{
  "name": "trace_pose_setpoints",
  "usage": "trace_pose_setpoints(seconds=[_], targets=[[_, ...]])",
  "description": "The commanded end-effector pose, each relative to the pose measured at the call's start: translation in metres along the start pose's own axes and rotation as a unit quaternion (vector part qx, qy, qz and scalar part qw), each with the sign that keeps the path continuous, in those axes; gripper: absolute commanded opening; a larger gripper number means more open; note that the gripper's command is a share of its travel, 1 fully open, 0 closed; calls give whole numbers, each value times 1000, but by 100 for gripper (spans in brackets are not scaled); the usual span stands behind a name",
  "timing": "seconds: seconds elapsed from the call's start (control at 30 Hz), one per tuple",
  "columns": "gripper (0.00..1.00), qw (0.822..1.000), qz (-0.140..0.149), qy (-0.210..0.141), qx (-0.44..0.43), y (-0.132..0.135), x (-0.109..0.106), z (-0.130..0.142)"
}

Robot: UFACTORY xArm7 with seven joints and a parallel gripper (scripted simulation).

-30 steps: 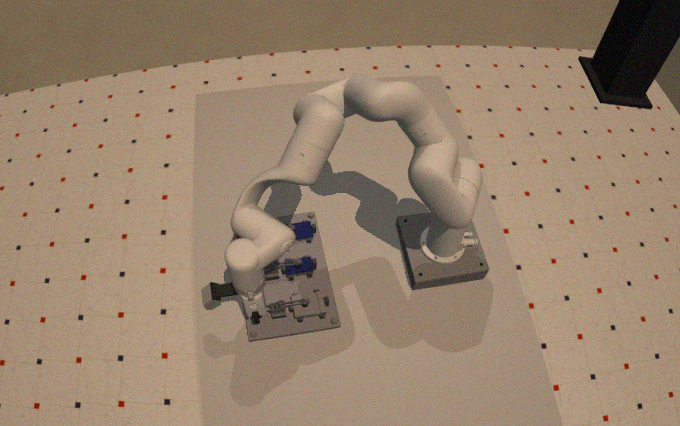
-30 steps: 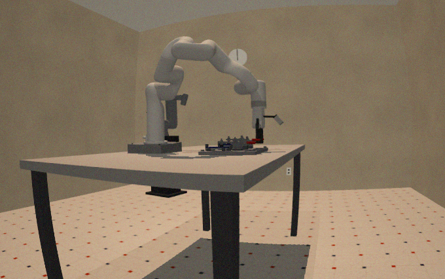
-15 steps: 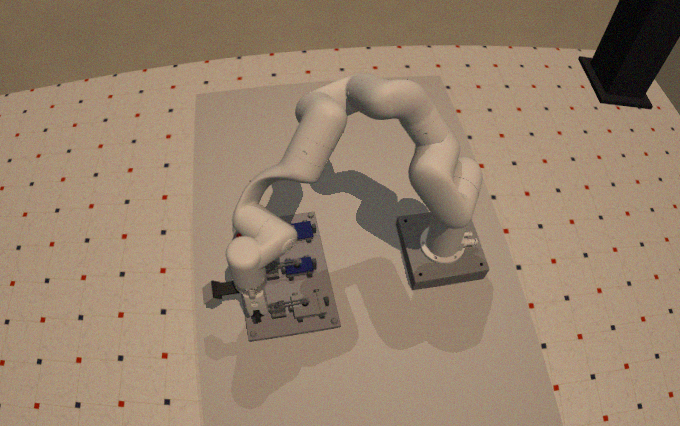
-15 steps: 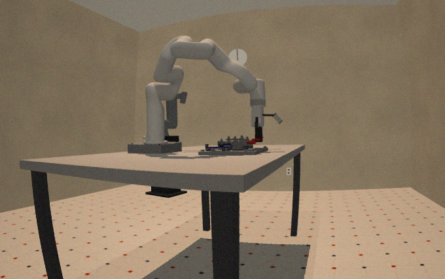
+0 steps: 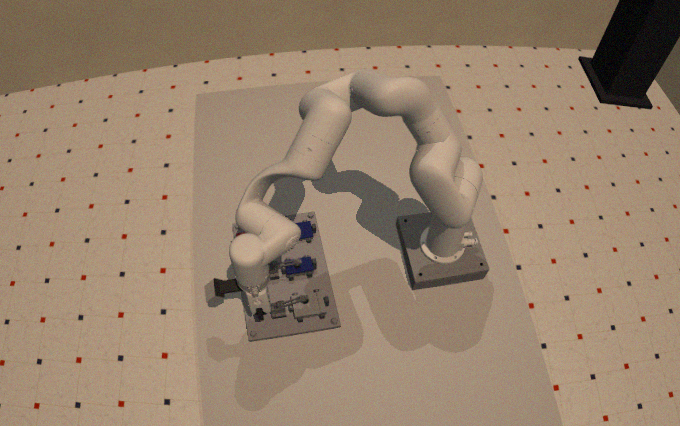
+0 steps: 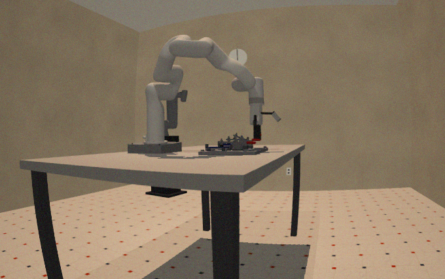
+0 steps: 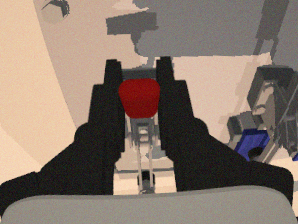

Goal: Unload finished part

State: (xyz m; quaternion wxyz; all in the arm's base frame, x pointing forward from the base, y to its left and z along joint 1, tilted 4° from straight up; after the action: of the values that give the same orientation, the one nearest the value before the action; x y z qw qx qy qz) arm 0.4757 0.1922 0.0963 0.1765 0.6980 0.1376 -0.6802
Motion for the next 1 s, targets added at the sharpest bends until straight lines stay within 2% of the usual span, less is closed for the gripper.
trace_pose_setpoints(seconds=[0.0, 0.97], targets=[[0, 1000, 0, 2, 0, -1, -4, 2], [0, 1000, 0, 2, 0, -6, -13, 21]])
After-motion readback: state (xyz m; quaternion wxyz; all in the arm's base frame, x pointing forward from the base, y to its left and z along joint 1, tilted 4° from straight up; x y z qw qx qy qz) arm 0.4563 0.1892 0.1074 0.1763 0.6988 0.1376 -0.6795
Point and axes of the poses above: the point where the finger pads meet when closed, its own x axis out along the fingers, its own y axis across the jaws, z = x × y, the point moved 6 cm from there along -x, back along the fingers, and after that the axes turned 15 degrees about -x, right-handed, at the moved point
